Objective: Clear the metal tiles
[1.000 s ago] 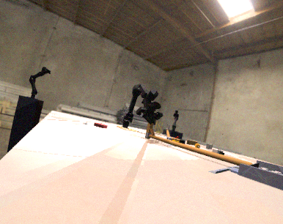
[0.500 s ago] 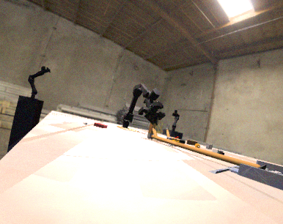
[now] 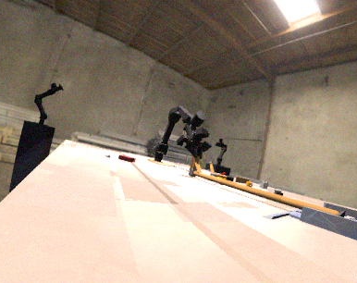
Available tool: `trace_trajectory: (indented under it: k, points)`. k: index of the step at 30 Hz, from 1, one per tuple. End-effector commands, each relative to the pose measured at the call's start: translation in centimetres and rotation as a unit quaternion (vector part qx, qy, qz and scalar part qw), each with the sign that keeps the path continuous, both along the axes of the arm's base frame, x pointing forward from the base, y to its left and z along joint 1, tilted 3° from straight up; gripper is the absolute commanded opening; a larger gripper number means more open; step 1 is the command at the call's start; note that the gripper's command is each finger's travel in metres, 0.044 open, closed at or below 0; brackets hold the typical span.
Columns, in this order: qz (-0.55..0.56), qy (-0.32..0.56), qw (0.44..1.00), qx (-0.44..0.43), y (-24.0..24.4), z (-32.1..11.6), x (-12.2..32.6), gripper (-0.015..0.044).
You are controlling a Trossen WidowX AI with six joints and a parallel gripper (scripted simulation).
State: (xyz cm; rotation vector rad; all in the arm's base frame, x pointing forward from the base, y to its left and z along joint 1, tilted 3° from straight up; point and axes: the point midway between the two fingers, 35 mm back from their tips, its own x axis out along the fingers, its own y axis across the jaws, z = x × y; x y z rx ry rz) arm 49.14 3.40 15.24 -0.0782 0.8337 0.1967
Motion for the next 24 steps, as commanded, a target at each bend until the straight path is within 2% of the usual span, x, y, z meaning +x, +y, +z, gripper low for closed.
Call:
trace_trajectory:
  k: [1, 24]
  points:
    - [-0.002, -0.005, 1.0, 0.001, 0.2, 0.3, 0.9, 0.0]
    - [-0.002, -0.007, 1.0, 0.002, 1.0, 0.4, 4.1, 0.0]
